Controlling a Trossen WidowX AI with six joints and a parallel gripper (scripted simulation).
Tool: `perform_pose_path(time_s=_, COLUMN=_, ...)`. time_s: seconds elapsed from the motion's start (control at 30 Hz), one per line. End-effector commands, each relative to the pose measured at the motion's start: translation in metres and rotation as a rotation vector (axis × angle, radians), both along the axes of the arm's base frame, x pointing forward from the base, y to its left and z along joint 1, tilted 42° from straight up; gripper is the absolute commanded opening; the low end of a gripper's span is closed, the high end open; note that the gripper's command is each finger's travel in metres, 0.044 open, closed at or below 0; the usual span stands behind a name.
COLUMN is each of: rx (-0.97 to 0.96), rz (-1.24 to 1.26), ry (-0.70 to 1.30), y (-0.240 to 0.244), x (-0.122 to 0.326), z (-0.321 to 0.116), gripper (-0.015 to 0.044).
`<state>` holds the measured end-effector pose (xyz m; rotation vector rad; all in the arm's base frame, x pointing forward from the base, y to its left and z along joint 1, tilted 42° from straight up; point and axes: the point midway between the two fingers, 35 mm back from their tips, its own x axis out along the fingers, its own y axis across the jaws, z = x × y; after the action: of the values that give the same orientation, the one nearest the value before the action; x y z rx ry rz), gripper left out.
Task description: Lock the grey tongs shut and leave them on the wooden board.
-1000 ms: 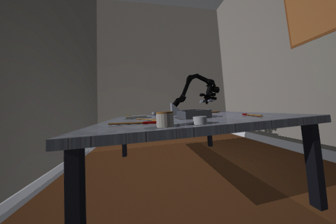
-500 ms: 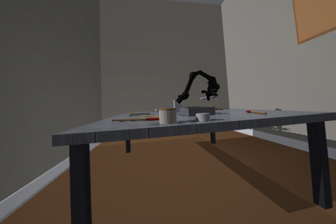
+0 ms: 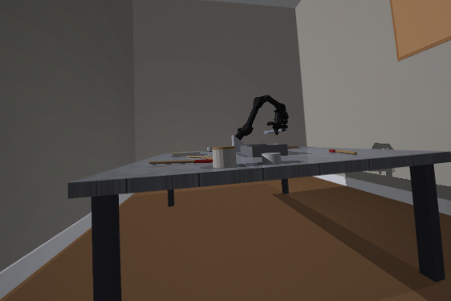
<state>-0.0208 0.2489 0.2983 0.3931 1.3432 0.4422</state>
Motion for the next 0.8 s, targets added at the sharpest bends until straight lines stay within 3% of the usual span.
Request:
perform_pose_path(time_s=0.0, rx=0.019, rz=0.012, ry=-0.009, y=-0.001, x=-0.008, z=0.002, gripper=-0.015)
perform_pose_path(time_s=0.77, rx=0.163, rz=0.134, ry=-0.059, y=-0.018, x=-0.068, z=0.019, gripper=-0.015)
